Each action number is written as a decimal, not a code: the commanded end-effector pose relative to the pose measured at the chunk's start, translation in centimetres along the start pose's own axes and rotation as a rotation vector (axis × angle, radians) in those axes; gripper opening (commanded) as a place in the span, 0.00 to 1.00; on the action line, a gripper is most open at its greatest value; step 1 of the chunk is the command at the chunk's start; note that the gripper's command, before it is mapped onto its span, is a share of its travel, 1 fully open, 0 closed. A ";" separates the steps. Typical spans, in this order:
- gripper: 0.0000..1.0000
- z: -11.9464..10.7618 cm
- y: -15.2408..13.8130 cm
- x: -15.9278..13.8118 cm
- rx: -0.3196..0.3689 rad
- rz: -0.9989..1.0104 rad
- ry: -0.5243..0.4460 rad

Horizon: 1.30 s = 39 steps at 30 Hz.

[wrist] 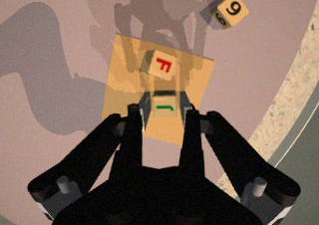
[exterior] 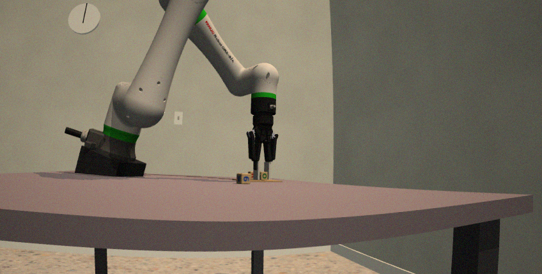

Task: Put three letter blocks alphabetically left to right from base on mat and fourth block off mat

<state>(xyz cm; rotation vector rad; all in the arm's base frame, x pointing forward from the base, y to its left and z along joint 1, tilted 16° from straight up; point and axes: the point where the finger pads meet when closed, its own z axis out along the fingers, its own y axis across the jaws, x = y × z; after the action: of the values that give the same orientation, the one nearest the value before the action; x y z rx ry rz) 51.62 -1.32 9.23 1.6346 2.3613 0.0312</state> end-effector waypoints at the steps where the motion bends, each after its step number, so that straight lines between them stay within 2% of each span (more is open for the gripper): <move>1: 0.28 0.0 0.0 0.0 0.000 0.000 0.000; 6: 0.28 0.0 0.0 0.0 0.000 0.000 0.000; 7: 0.16 0.0 0.0 0.0 0.000 0.000 0.000; 39: 0.16 0.0 0.0 0.0 0.000 0.000 0.000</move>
<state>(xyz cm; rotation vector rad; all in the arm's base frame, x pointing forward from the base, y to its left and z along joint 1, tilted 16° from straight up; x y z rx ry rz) 51.62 -1.32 9.24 1.6345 2.3612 0.0313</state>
